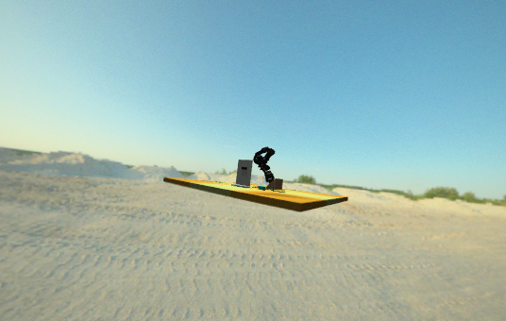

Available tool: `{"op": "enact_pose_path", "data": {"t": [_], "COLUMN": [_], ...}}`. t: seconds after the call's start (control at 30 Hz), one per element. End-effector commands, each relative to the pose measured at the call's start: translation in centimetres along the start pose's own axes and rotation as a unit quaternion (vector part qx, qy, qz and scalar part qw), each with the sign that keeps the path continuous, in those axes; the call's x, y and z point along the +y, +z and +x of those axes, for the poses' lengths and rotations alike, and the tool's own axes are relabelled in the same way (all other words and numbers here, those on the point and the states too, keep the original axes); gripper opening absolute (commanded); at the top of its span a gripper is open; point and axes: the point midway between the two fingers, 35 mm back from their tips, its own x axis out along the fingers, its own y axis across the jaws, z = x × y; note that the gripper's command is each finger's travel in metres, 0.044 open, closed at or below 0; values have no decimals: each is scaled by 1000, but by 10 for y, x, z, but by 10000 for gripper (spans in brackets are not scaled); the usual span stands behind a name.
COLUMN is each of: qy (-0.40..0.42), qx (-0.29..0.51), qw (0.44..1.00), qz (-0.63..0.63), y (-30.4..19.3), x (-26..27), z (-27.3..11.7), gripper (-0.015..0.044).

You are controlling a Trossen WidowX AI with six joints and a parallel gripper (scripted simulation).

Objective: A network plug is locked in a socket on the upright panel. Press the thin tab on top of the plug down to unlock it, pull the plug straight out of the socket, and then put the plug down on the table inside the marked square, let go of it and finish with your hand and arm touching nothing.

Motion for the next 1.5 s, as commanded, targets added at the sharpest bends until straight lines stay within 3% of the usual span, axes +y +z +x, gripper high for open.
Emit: {"op": "enact_pose_path", "data": {"t": [0.0,0.43,0.8,1.47], "qy": [1,8,8,8], "qx": [4,16,16,16], "qw": [1000,1000,1000,1000], "qz": [-2,-10,-10,-10], "y": [-1,2,2,2], "x": [6,22,22,22], "z": [-9,-39,-39,-39], "gripper": [156,156,440,440]}}
